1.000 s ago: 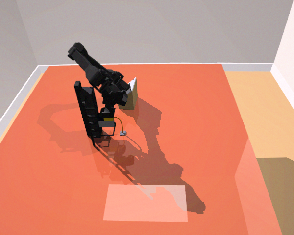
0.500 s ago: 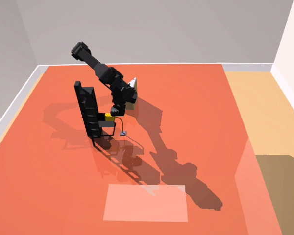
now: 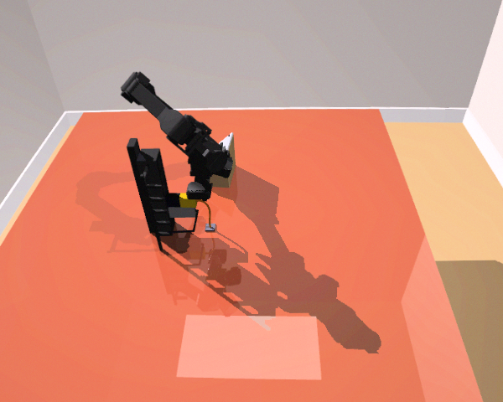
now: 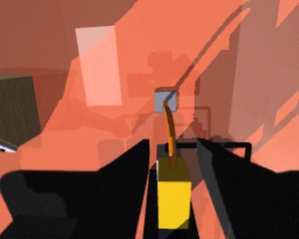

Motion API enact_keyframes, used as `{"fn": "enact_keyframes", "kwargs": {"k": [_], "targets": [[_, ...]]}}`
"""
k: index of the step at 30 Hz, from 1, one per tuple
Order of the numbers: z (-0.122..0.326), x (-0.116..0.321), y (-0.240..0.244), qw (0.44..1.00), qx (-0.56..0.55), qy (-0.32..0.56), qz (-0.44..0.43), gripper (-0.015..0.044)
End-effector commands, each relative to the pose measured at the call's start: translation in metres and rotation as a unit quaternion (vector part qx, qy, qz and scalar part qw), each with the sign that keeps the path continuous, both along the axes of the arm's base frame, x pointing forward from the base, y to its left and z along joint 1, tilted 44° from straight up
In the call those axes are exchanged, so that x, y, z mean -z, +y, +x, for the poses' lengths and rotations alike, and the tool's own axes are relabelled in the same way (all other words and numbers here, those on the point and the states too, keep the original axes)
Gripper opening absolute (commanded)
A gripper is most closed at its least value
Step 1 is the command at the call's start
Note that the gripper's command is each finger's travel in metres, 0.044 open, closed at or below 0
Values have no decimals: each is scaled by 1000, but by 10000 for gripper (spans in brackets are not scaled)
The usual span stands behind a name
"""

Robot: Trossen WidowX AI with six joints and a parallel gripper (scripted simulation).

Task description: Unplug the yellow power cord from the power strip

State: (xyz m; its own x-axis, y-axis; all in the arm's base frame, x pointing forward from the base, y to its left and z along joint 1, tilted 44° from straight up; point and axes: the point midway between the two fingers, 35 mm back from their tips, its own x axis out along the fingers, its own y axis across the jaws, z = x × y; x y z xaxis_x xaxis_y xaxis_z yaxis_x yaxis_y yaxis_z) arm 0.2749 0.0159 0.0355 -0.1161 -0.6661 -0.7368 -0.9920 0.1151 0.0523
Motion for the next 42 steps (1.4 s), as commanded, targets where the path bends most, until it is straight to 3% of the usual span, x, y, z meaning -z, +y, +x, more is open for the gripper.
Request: {"fn": "enact_keyframes", "kwargs": {"k": [1, 42], "targets": [[1, -3, 4, 1000, -4, 5, -4, 160], [-3, -32, -31, 1000, -4, 6, -6, 160]]}}
